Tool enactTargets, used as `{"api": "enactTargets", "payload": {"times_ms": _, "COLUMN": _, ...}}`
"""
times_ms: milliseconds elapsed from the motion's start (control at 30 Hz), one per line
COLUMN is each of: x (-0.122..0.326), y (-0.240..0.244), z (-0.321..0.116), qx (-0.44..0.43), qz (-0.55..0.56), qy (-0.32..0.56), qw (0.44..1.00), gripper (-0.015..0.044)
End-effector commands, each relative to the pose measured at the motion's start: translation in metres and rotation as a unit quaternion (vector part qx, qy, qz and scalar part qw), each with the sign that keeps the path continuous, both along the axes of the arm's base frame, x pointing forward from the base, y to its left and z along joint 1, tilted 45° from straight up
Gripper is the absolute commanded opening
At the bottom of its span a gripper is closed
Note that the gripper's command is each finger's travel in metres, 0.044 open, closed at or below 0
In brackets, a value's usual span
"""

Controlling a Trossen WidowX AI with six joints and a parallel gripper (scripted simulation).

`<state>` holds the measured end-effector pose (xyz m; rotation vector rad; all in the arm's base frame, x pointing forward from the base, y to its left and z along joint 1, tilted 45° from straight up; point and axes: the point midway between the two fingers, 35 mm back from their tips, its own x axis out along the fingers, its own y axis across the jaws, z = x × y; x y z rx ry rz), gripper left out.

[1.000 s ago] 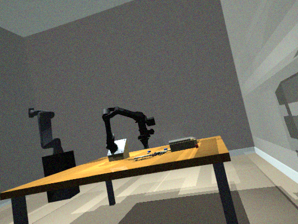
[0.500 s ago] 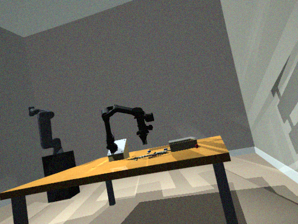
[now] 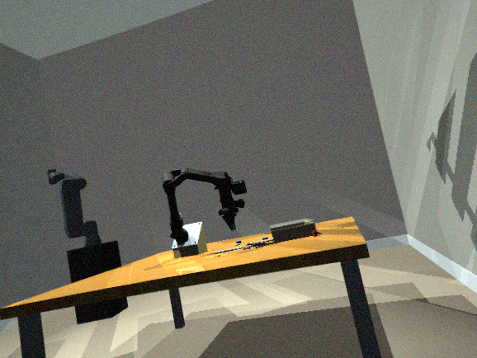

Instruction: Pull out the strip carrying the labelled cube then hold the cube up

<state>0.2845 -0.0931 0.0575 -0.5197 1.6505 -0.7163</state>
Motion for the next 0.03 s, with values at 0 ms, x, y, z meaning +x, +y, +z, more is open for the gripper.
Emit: {"api": "enactTargets", "payload": {"times_ms": 0, "x": 0.0000, "y": 0.0004, "z": 0.0001, "qx": 0.001, "qz": -0.002, "qy": -0.001, "qw": 1.000, "gripper": 0.0000}}
